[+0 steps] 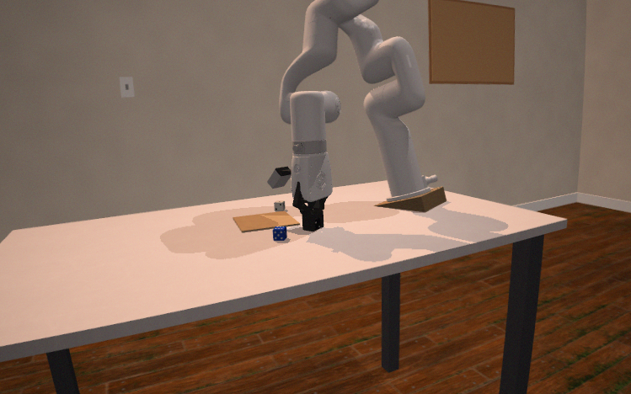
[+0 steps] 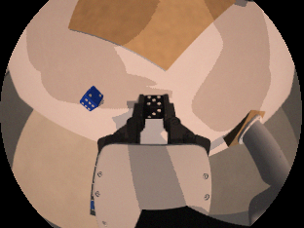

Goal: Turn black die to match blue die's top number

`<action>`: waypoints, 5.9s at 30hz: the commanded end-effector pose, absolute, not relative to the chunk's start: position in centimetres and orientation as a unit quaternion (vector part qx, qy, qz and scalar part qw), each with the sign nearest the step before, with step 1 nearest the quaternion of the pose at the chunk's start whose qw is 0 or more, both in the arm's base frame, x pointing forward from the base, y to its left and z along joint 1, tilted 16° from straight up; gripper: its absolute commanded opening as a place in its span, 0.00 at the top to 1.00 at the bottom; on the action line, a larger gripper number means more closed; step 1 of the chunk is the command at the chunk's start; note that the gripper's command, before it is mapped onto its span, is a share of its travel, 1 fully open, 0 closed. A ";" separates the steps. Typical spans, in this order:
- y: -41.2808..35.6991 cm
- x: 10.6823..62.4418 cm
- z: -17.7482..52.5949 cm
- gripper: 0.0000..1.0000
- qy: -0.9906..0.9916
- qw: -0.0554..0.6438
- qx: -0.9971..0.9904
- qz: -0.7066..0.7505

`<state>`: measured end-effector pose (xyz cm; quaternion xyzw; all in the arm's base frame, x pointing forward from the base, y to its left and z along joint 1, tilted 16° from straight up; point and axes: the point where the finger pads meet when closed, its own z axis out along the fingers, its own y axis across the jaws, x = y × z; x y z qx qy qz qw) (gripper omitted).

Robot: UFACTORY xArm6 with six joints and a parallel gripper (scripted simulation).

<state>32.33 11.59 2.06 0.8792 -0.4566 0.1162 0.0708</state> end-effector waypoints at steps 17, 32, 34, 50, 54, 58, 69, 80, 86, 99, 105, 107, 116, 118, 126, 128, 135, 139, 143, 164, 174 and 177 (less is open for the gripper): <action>11.7 32.4 2.5 0.79 -0.457 0.069 0.879 0.117; 13.7 31.2 10.8 0.79 -0.457 0.069 0.879 0.117; 13.8 31.1 11.2 0.79 -0.457 0.069 0.879 0.117; 13.9 31.1 11.8 0.79 -0.465 0.068 0.875 0.118; 13.7 31.3 11.9 0.79 -0.482 0.066 0.865 0.119; 13.0 32.0 12.2 0.79 -0.554 0.055 0.822 0.123; 11.7 33.2 12.8 0.79 -0.665 0.037 0.735 0.129; 9.8 34.8 13.5 0.79 -0.792 0.012 0.595 0.133; 9.1 35.3 13.8 0.79 -0.833 0.002 0.537 0.133; 6.5 37.0 14.8 0.79 -0.934 -0.029 0.332 0.131; 5.4 37.6 15.2 0.79 -0.960 -0.040 0.246 0.128; 5.0 37.8 15.3 0.79 -0.967 -0.045 0.215 0.127; 3.3 38.6 15.9 0.79 -0.988 -0.062 0.078 0.120; 2.8 38.8 16.1 0.79 -0.990 -0.067 0.036 0.118; 2.2 39.0 16.3 0.79 -0.991 -0.073 -0.008 0.115; 2.2 39.0 16.3 0.79 -0.991 -0.073 -0.008 0.115; 2.2 39.0 16.3 0.79 -0.991 -0.073 -0.008 0.115; 2.2 39.0 16.3 0.79 -0.991 -0.073 -0.008 0.115; 2.2 39.1 16.1 0.79 -0.991 -0.073 -0.008 0.115; 0.6 40.1 9.0 0.79 -0.991 -0.073 -0.008 0.115; 0.2 40.4 7.1 0.79 -0.991 -0.073 -0.008 0.115; 0.1 40.4 7.0 0.79 -0.991 -0.073 -0.008 0.115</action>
